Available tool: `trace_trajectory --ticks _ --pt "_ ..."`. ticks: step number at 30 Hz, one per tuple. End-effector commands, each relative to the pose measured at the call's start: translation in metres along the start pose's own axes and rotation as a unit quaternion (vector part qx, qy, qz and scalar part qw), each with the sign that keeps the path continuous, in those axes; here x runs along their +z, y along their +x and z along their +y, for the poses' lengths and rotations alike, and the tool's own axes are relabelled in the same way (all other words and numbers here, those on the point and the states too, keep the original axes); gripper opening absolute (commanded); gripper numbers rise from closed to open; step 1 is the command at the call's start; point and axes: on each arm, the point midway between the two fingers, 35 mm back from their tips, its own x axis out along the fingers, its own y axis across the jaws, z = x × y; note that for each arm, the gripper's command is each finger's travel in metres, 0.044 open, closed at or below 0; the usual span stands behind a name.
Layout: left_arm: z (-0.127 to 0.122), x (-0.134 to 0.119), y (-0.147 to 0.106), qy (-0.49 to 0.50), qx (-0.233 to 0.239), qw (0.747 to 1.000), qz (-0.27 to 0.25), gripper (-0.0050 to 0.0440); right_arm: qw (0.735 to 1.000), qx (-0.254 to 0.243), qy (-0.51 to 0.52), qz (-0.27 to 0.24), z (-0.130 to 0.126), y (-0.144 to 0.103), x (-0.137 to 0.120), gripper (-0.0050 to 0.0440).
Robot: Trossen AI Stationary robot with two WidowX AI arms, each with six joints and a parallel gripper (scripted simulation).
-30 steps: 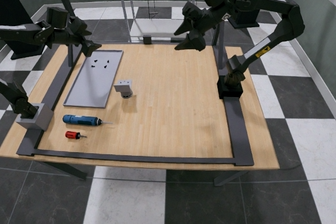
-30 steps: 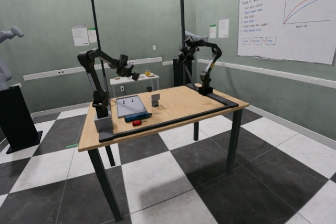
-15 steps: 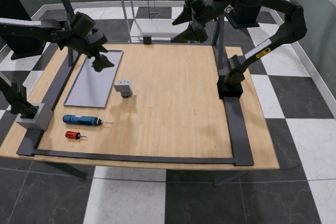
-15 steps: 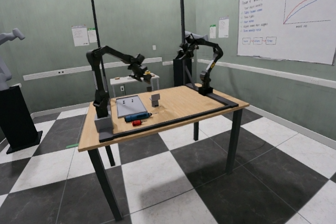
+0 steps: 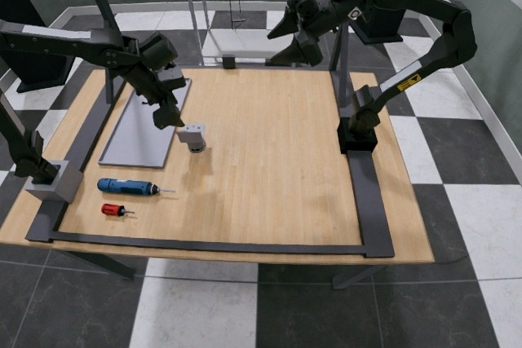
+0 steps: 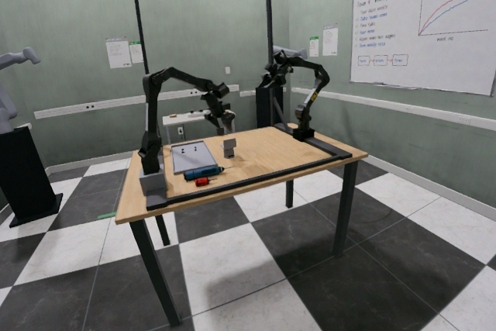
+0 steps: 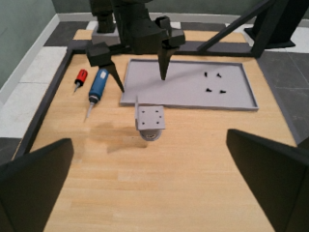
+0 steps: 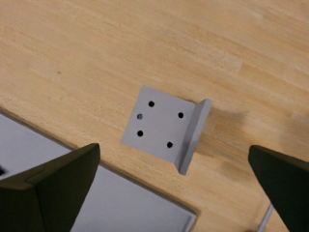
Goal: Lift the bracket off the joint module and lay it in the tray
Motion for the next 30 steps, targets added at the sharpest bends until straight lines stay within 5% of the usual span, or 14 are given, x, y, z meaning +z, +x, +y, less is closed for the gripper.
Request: trace_trajectory --ticks 1,14,21,23,30 --pt "0.0000 0.0058 -0.0045 -0.001 0.000 1.000 -0.011 0.0440 1.000 -0.006 -0.002 -0.005 -0.0041 -0.0079 0.0092 0.0440" --pt "0.0000 0.0058 -0.0045 -0.001 0.000 1.000 -0.011 0.0440 1.000 -0.004 -0.001 -0.006 -0.0020 -0.0097 0.0070 0.0440" --pt "0.0000 0.0058 -0.0045 -0.001 0.000 1.000 -0.011 0.0440 0.997 -0.006 -0.073 0.005 -0.0054 -0.0057 0.0101 0.0272" --pt "0.0000 0.0058 -0.0045 -0.001 0.000 1.000 -0.011 0.0440 0.997 -0.006 -0.073 0.005 -0.0054 -0.0057 0.0101 0.0272" --pt "0.0000 0.0058 -0.0045 -0.001 0.000 1.000 -0.011 0.0440 0.968 0.000 -0.248 0.028 -0.0089 -0.0015 0.0126 0.0130"
